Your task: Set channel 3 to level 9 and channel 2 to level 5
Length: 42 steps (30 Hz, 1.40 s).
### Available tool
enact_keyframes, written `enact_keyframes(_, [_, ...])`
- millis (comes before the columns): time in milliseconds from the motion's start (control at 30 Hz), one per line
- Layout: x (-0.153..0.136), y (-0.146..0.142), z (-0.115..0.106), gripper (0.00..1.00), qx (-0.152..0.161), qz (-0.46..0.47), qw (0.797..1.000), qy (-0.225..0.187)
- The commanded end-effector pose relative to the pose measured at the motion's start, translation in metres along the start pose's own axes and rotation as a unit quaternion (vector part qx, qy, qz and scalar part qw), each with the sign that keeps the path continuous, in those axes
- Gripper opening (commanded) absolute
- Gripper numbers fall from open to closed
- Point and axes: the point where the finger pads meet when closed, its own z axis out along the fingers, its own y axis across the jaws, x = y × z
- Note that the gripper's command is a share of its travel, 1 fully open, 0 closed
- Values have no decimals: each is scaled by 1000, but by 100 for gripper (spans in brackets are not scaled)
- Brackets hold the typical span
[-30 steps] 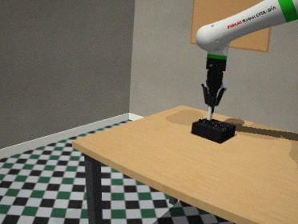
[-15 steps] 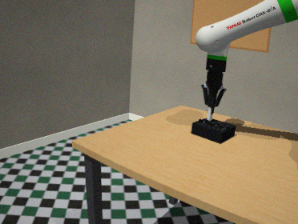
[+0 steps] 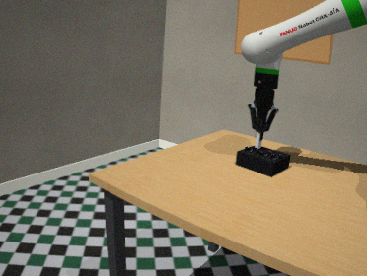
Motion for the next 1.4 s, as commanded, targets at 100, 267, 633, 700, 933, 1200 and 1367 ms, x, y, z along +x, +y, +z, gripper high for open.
enact_keyframes(100, [2, 0, 0, 0, 0, 0, 1000, 0])
enact_keyframes(267, [4, 0, 0, 0, 0, 0, 1000, 0])
enact_keyframes(633, [10, 0, 0, 0, 0, 0, 1000, 0])
enact_keyframes(700, [11, 0, 0, 0, 0, 0, 1000, 0])
enact_keyframes(933, [13, 0, 0, 0, 0, 0, 1000, 0])
enact_keyframes(1200, [14, 0, 0, 0, 0, 0, 1000, 0])
enact_keyframes(1367, [14, 0, 0, 0, 0, 0, 1000, 0])
